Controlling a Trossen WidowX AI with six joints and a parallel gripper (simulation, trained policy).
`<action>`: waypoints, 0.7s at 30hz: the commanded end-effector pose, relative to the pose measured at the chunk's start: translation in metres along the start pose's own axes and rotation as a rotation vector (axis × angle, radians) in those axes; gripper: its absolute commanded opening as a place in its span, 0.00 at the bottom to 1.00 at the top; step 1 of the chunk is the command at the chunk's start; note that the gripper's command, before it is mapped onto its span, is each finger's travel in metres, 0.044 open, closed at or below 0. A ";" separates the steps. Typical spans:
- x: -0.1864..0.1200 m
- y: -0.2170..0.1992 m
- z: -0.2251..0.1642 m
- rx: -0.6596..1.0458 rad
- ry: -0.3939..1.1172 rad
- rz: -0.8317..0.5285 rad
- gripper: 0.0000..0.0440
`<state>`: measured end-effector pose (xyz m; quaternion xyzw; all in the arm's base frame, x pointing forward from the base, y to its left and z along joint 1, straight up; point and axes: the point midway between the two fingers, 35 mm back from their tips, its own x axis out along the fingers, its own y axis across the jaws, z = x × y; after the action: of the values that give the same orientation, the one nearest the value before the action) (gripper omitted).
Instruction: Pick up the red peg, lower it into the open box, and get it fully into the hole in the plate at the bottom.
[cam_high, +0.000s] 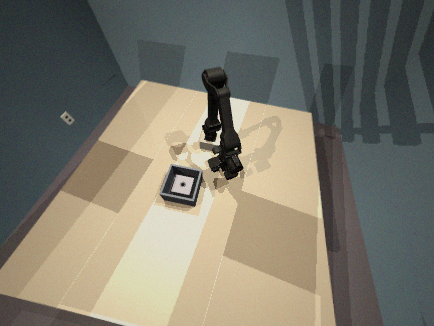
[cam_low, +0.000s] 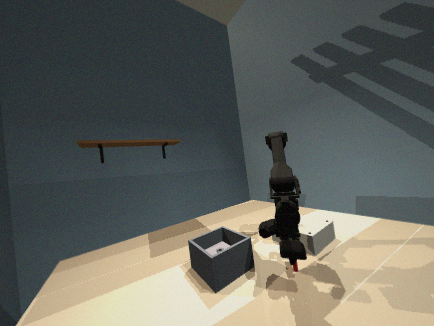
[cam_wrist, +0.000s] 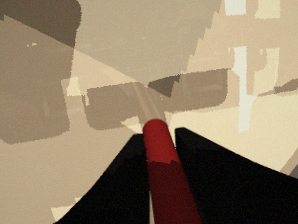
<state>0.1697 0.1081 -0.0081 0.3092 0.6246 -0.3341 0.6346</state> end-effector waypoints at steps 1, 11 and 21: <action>-0.006 0.003 0.005 -0.015 -0.023 0.013 0.00; -0.033 0.007 0.026 -0.074 -0.117 0.045 0.00; -0.067 0.015 0.052 -0.115 -0.198 0.070 0.00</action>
<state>0.2073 0.0802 0.0511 0.2605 0.5730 -0.3078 0.7135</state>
